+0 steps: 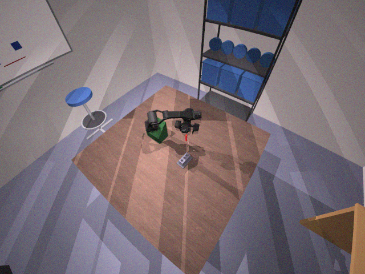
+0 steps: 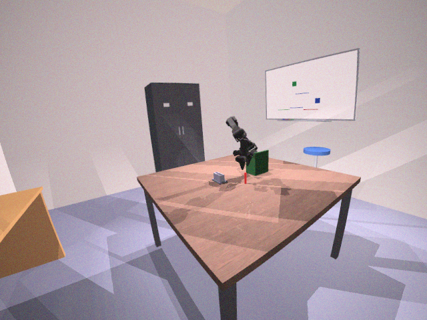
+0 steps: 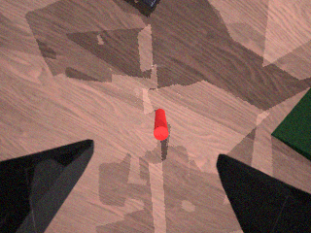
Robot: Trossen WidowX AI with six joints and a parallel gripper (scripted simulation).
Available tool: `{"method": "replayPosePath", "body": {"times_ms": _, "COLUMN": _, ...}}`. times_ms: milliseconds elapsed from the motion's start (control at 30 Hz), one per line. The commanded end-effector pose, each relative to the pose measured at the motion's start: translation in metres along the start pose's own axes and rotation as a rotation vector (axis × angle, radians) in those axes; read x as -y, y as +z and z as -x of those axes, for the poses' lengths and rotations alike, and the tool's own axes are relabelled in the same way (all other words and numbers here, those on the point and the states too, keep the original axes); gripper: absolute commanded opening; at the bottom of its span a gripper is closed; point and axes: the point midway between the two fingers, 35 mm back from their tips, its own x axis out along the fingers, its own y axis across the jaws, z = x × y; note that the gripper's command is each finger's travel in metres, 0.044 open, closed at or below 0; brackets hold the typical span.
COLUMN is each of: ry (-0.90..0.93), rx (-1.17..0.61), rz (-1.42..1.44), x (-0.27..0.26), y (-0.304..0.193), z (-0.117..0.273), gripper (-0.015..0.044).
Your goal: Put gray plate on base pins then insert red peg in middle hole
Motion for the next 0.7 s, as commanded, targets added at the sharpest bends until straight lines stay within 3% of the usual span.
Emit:
{"method": "replayPosePath", "body": {"times_ms": 0, "ry": 0.000, "rx": 0.006, "rz": 0.012, "x": 0.003, "y": -0.001, "z": -0.008, "gripper": 0.0440}}
{"method": "replayPosePath", "body": {"times_ms": 667, "ry": 0.000, "rx": 0.007, "rz": 0.012, "x": 0.003, "y": 0.000, "z": -0.044, "gripper": 0.0440}}
